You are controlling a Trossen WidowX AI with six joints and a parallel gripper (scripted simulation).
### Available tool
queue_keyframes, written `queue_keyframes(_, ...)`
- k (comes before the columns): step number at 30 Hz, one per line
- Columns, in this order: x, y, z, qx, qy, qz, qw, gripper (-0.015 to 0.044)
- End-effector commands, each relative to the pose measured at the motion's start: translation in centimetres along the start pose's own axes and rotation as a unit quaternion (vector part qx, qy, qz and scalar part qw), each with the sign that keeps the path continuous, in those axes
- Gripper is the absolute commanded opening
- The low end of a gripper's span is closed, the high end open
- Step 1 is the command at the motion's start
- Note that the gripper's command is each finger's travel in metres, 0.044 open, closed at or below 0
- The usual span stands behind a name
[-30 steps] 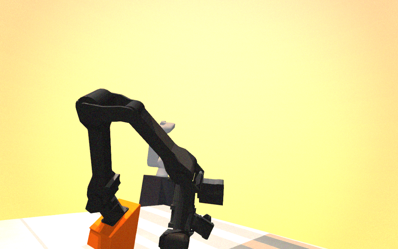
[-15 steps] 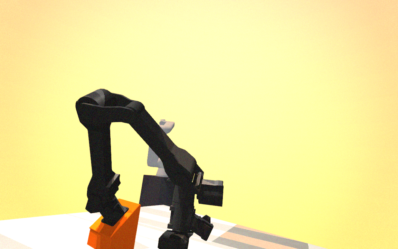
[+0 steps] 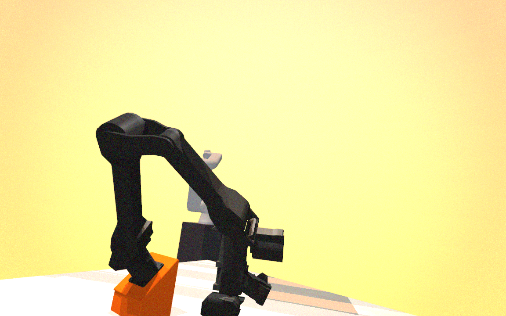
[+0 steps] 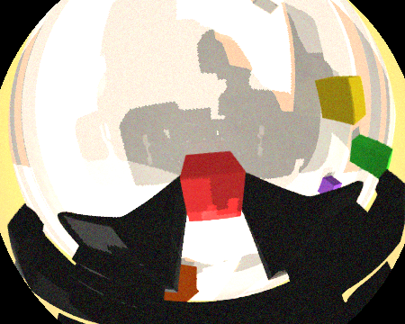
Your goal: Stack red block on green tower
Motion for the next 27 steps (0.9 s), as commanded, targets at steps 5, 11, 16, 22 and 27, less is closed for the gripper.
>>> queue_keyframes(5,0.0,0.3,0.0,0.002,0.002,-0.001,1.000,0.0026)
queue_keyframes(11,-0.1,2.9,0.0,0.001,0.002,-0.001,1.000,0.0000)
queue_keyframes(16,0.0,5.3,0.1,0.001,0.002,-0.001,1.000,0.0000)
queue_keyframes(22,0.0,8.2,0.1,0.001,0.002,-0.001,1.000,0.0000)
queue_keyframes(27,0.0,10.5,0.1,0.000,0.002,-0.001,1.000,0.0000)
Point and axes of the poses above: the point midway between the two fingers, 35 mm back from their tips, its own y axis back along the fingers, its own z axis across the jaws, x = y × z, the point moved 4 cm from there along y, back along the fingers, and after that the axes turned 13 degrees about -y, right-handed, at the moved point
